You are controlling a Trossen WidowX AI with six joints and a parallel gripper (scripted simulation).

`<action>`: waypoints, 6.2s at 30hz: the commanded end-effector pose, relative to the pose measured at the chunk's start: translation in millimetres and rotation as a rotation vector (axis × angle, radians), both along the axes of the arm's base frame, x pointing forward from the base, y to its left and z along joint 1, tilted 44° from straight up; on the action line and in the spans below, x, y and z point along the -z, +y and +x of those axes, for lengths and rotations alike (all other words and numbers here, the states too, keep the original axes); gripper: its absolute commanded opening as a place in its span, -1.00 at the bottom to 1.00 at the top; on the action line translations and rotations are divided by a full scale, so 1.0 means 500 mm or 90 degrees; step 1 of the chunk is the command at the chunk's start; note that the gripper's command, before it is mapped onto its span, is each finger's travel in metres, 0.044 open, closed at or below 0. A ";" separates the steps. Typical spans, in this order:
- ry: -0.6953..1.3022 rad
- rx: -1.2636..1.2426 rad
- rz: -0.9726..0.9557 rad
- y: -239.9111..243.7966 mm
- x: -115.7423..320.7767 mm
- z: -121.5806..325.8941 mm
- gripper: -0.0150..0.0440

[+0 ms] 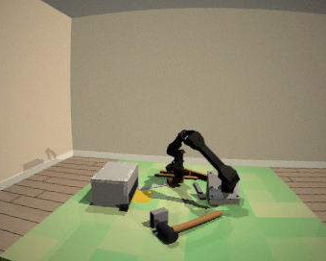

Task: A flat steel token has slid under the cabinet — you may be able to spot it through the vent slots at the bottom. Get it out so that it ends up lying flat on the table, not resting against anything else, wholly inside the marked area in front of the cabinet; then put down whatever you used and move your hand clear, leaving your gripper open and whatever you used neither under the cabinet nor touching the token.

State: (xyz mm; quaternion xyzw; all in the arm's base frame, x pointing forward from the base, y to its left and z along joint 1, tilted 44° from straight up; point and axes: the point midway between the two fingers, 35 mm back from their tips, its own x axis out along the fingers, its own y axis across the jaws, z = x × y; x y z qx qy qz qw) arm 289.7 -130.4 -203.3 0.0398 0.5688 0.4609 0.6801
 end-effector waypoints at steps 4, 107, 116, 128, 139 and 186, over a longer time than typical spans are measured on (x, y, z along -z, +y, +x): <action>0.000 0.000 -0.001 0.015 -0.011 0.028 -0.49; 0.000 0.000 0.005 0.159 -0.126 0.126 -0.49; 0.001 0.000 0.005 0.169 -0.136 0.115 -0.49; 0.001 0.000 0.005 0.182 -0.149 0.101 -0.49; 0.001 0.000 0.006 0.195 -0.162 0.088 -0.49; 0.003 0.000 0.003 0.113 -0.099 -0.039 -0.49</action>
